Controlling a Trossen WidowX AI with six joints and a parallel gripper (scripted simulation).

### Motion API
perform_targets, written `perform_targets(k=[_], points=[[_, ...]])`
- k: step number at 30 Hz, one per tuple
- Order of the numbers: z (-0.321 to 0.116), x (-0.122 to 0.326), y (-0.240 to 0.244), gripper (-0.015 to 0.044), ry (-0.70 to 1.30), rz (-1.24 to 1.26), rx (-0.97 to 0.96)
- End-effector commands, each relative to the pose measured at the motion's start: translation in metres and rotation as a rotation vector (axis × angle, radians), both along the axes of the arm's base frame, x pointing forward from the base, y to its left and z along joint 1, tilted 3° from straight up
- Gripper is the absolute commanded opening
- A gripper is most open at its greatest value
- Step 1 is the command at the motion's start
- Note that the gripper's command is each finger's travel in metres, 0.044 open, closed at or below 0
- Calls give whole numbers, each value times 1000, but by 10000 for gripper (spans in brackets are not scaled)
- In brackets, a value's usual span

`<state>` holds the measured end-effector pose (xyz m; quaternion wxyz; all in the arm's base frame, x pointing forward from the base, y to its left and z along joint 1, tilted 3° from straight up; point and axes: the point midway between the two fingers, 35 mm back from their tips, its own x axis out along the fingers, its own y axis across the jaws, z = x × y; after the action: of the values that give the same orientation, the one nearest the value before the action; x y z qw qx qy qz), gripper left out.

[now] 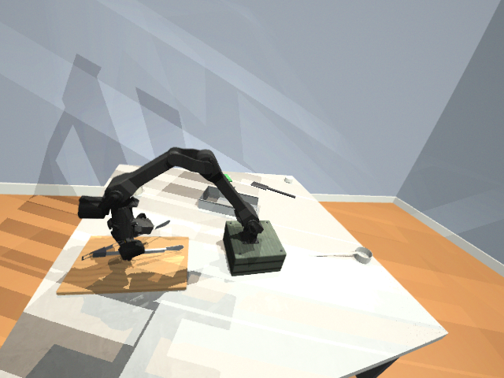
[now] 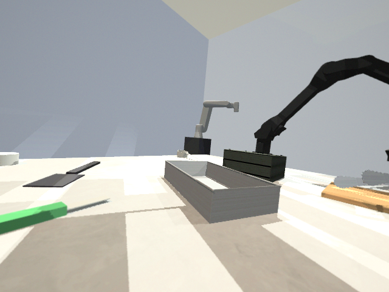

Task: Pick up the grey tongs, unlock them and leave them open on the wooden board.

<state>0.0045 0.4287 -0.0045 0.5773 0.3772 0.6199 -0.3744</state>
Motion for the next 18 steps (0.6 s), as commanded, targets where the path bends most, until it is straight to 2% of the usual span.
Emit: perform_targets(k=[1,5,11,18], points=[[0,0,0,349,0,-1,0],[0,0,0,440,0,-1,0],[17,1,-19,440,3,4,-2],[59,2,-90,440,-2,-1,-6]])
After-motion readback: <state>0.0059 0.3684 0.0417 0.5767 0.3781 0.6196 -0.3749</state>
